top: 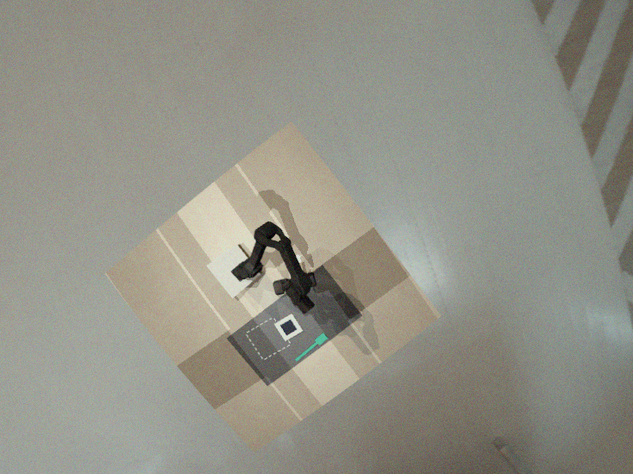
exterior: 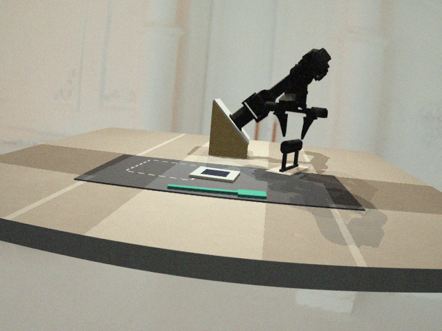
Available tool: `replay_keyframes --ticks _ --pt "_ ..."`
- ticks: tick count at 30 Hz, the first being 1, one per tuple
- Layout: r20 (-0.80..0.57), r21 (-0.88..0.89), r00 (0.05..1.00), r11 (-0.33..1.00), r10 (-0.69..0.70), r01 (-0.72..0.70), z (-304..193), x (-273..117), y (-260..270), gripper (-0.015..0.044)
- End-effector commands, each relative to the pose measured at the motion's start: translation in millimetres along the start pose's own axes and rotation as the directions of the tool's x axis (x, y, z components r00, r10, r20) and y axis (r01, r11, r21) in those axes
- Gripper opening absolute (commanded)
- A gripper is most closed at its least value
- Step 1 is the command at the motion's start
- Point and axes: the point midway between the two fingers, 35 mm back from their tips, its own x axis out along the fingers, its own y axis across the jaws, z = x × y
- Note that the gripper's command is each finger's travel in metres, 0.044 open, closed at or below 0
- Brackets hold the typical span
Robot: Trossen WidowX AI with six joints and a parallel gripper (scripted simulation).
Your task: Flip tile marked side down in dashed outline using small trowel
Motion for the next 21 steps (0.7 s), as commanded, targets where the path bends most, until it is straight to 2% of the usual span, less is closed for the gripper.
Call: replay_keyframes --ticks 1,18,21 --pt "0.002 0.003 1.0 1.0 0.0 0.0 0.5 6.7 -0.3 0.027" --pt "0.001 0.003 1.0 1.0 0.005 -0.005 -0.5 31.5 -0.1 0.027" --pt "0.001 0.003 1.0 1.0 0.005 -0.005 -0.5 31.5 -0.1 0.0191"
